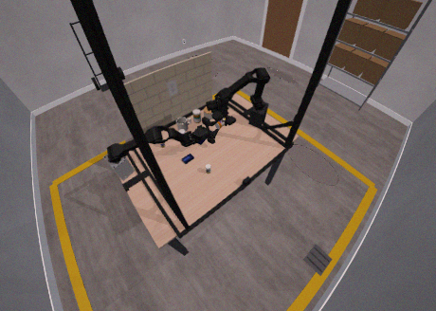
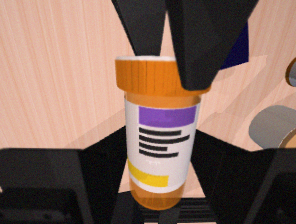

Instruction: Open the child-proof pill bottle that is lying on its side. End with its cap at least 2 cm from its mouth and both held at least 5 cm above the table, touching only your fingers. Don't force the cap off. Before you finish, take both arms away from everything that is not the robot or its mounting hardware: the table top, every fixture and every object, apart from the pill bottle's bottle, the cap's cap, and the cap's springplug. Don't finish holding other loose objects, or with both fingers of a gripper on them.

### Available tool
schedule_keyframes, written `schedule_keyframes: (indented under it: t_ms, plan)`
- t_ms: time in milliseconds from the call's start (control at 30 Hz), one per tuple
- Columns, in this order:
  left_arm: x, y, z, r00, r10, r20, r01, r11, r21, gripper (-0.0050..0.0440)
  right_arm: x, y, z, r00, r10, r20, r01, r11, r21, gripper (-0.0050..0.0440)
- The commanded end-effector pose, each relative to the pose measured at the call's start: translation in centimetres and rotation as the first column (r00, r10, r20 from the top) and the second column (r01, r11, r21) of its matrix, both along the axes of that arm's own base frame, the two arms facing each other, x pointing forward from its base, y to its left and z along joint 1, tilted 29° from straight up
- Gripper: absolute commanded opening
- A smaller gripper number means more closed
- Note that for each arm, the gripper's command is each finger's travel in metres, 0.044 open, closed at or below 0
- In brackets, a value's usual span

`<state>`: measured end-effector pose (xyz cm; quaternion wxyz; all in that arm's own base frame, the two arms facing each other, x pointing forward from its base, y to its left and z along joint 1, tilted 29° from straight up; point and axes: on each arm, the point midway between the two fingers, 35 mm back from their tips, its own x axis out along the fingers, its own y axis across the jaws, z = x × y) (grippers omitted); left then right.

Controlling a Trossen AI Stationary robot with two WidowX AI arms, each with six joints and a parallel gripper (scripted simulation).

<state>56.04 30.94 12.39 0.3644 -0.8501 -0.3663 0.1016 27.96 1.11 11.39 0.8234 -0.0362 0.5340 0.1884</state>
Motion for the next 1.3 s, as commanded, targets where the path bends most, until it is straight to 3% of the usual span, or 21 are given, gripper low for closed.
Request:
schedule_keyframes:
  t_ms: [0,400,1267]
  plan:
    - [0.0,0.3,0.4,0.999,-0.003,0.035,0.003,1.0,-0.024,0.0,0.8,0.0,0.7,0.999,-0.003,0.042,0.003,1.0,0.003,0.0]
    - [-0.1,0.1,0.3,0.999,-0.003,0.035,0.003,1.0,-0.024,0.0,0.8,0.0,0.7,0.999,-0.003,0.042,0.003,1.0,0.003,0.0]
    - [-4.4,-3.9,-0.2,0.999,-0.003,0.035,0.003,1.0,-0.024,0.0,0.8,0.0,0.7,0.999,-0.003,0.042,0.003,1.0,0.003,0.0]
